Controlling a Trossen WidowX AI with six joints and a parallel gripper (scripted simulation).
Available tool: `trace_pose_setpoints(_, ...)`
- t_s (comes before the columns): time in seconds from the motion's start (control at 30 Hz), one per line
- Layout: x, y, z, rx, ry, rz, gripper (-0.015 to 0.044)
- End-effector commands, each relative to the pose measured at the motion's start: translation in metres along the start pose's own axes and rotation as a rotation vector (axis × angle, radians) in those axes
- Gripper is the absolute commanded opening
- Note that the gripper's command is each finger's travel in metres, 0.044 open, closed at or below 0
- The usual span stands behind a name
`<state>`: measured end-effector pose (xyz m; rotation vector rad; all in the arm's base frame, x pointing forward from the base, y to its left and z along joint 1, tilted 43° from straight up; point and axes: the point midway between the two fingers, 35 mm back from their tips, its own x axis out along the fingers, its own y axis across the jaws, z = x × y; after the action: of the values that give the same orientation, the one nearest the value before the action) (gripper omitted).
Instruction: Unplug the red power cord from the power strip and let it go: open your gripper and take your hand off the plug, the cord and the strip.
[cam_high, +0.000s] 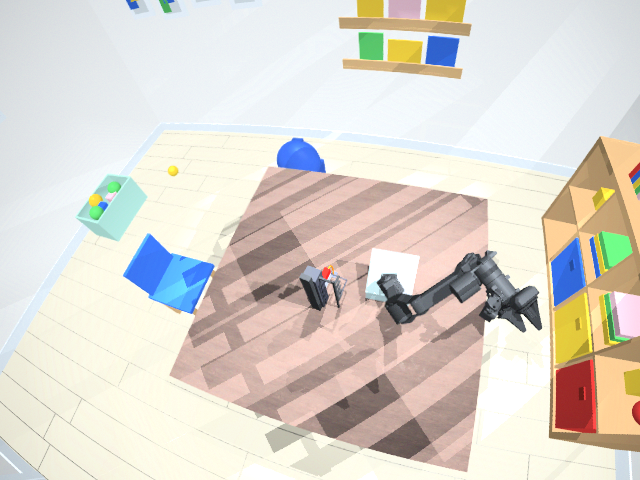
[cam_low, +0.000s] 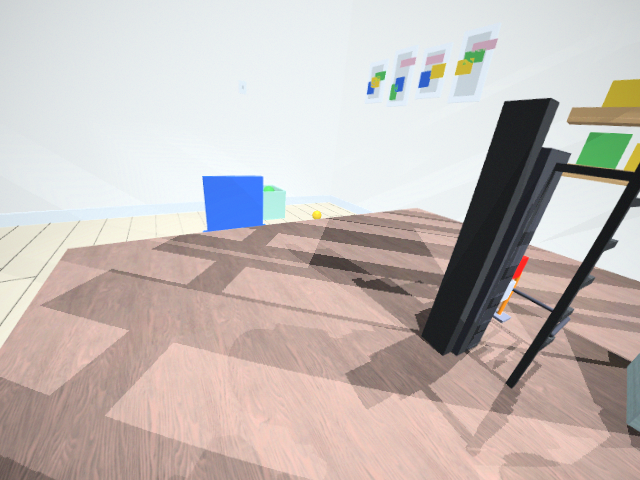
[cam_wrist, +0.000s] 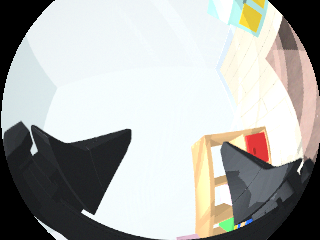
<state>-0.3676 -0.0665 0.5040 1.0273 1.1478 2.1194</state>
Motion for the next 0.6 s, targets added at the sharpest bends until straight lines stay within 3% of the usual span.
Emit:
trace_pose_setpoints(0.0, -0.001, 0.001, -0.001, 0.0, 0.002, 0.003, 0.0374)
trace_pose_setpoints(0.27, -0.039, 0.027, -0.035, -0.031, 0.149, 0.146, 0.0164)
trace_pose_setpoints(0.57, -0.144, 0.066, -0.104, -0.135, 0.481, 0.442, 0.016)
